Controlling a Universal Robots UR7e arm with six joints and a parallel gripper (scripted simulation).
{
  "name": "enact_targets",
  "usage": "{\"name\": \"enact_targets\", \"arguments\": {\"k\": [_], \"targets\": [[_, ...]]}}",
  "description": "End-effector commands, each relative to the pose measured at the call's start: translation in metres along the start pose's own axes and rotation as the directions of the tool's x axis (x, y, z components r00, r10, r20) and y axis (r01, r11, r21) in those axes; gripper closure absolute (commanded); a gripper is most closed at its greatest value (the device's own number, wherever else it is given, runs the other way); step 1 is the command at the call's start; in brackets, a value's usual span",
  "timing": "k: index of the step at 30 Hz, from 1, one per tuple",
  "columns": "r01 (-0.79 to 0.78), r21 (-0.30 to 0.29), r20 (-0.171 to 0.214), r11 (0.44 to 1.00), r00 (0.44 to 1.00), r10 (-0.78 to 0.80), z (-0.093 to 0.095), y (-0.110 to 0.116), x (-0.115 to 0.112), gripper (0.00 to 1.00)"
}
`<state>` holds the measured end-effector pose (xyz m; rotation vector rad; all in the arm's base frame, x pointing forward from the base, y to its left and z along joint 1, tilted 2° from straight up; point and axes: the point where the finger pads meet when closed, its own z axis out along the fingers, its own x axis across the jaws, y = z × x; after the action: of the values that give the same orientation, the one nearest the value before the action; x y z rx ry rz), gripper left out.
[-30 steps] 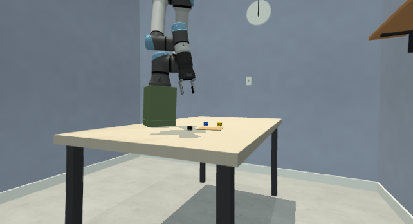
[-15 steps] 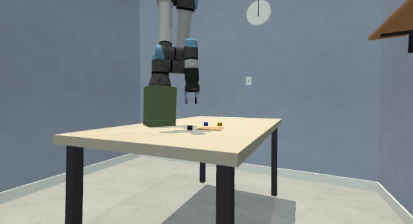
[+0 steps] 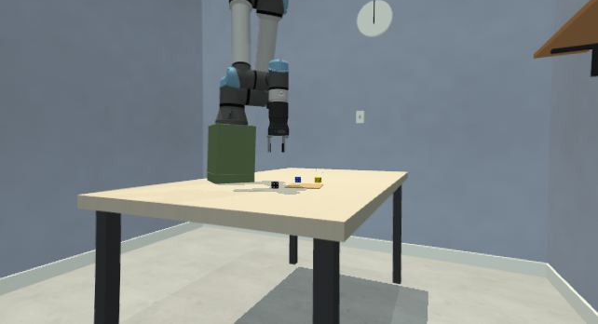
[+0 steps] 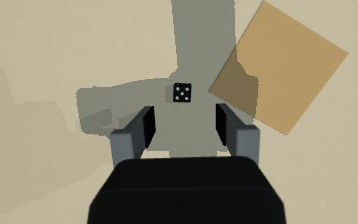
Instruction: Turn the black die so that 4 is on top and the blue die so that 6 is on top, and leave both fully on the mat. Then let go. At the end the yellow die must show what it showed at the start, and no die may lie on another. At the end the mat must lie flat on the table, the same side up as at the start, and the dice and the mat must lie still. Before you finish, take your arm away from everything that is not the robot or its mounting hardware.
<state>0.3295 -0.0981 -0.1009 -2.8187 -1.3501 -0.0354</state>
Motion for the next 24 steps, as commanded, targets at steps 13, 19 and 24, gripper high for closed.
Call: {"name": "enact_targets", "arguments": {"k": [13, 19, 24], "targets": [[0.0, -0.001, 0.0, 1.0, 1.0, 0.0, 0.0, 0.0, 0.0, 0.0], [0.0, -0.001, 0.0, 1.0, 1.0, 0.0, 0.006, 0.0, 0.0, 0.0], [0.0, -0.001, 0.0, 1.0, 1.0, 0.0, 0.016, 0.0, 0.0, 0.0]]}}
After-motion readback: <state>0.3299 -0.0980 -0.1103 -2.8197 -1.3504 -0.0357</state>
